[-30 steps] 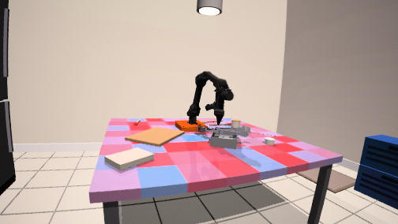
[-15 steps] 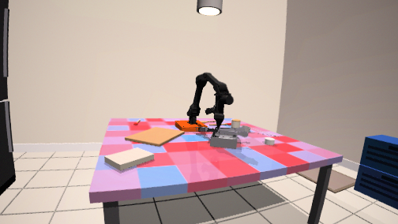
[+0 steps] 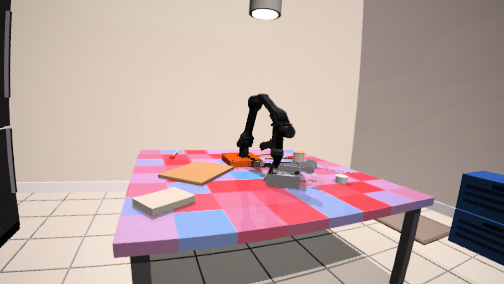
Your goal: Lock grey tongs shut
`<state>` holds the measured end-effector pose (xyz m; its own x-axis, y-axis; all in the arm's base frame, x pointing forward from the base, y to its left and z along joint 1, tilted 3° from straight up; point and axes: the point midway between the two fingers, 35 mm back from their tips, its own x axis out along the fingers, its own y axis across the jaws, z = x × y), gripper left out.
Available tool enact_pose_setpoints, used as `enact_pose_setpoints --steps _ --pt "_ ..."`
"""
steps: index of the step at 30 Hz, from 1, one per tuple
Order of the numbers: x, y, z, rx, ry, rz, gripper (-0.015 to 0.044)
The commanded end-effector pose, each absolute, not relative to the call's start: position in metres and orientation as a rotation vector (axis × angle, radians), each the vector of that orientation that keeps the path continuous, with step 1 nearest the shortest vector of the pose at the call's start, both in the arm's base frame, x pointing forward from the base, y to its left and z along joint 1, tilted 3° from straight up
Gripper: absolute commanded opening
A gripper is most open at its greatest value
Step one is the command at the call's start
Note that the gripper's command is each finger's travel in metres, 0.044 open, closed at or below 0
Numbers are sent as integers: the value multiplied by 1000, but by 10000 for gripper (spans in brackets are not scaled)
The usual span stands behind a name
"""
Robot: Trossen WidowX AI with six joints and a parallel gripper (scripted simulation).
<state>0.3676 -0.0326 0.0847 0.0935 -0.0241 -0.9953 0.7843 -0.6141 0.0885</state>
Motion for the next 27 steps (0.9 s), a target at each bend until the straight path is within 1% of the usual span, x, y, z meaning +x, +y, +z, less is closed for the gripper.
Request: enact_pose_setpoints --steps 1,20,23,27 --pt "367 -33 75 1720 750 -1599 440" --pt "365 -33 49 1720 750 -1600 440" --pt "366 -33 53 1723 754 -1594 361" --pt "366 -33 53 1723 754 -1594 335"
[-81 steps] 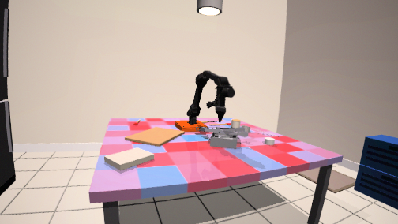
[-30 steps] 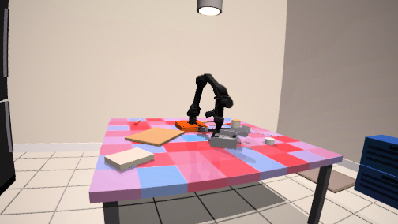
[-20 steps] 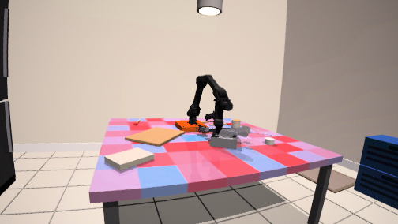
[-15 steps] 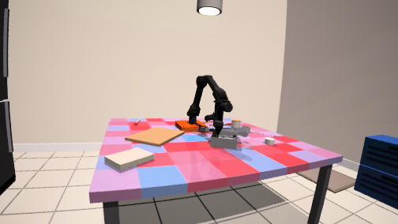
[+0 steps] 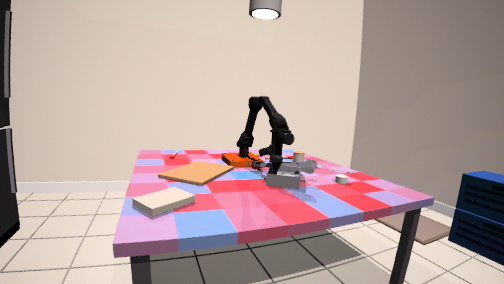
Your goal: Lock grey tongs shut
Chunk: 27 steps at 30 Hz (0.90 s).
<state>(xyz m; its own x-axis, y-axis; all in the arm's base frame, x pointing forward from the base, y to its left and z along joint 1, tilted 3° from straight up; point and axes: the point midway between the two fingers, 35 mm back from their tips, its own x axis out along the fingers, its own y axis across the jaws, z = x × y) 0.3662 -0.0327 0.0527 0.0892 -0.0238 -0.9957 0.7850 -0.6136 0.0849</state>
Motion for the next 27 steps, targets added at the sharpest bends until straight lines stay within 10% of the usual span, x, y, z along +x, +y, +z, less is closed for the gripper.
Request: enact_pose_setpoints --steps 1,27 --pt "366 -33 53 1723 754 -1594 328" --pt "366 -33 53 1723 754 -1594 155"
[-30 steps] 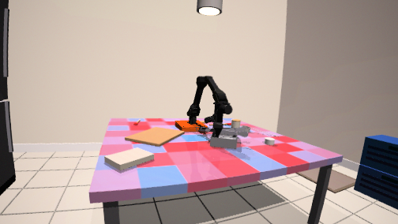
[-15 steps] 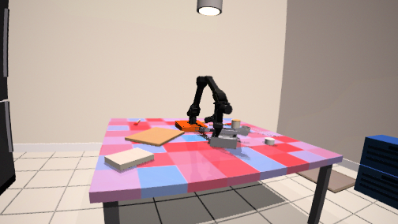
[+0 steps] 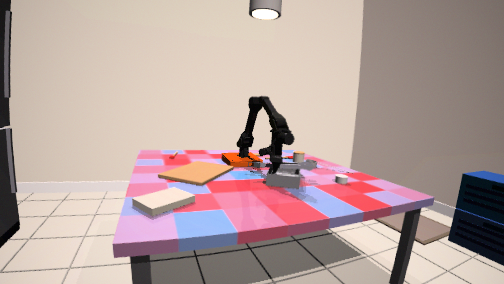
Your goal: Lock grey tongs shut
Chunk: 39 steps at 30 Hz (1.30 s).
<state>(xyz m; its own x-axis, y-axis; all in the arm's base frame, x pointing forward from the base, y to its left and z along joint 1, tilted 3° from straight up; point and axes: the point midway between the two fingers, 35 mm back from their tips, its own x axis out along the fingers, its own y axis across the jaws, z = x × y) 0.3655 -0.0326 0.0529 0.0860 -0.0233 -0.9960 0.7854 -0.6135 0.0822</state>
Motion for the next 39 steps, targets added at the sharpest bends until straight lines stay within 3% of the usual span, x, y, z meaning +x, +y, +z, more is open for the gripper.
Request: enact_pose_setpoints --steps 1,21,27,34,39 --pt "366 -33 53 1723 754 -1594 148" --pt "366 -33 53 1723 754 -1594 15" --pt "366 -33 53 1723 754 -1594 -143" --pt "367 -33 60 1723 754 -1594 -150" --pt "369 -32 113 1722 752 -1596 -150"
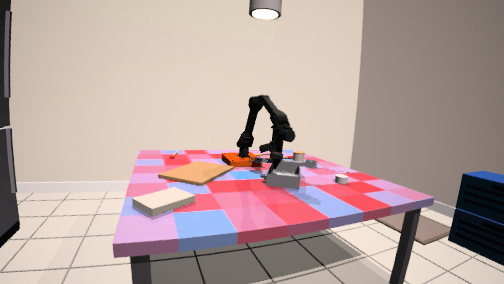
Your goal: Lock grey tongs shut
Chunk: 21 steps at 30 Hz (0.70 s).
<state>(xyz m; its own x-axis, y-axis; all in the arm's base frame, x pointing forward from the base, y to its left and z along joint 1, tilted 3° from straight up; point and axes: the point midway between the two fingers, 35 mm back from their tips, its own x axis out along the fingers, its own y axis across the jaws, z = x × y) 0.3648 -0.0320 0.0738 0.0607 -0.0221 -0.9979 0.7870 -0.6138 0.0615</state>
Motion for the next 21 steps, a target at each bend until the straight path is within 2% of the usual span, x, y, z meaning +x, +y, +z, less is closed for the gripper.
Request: enact_pose_setpoints --steps 1,5,21 --pt "367 -31 129 1722 751 -1596 -150" --pt "356 -29 179 1720 750 -1599 -150" --pt "356 -38 178 1753 723 -1630 -150"
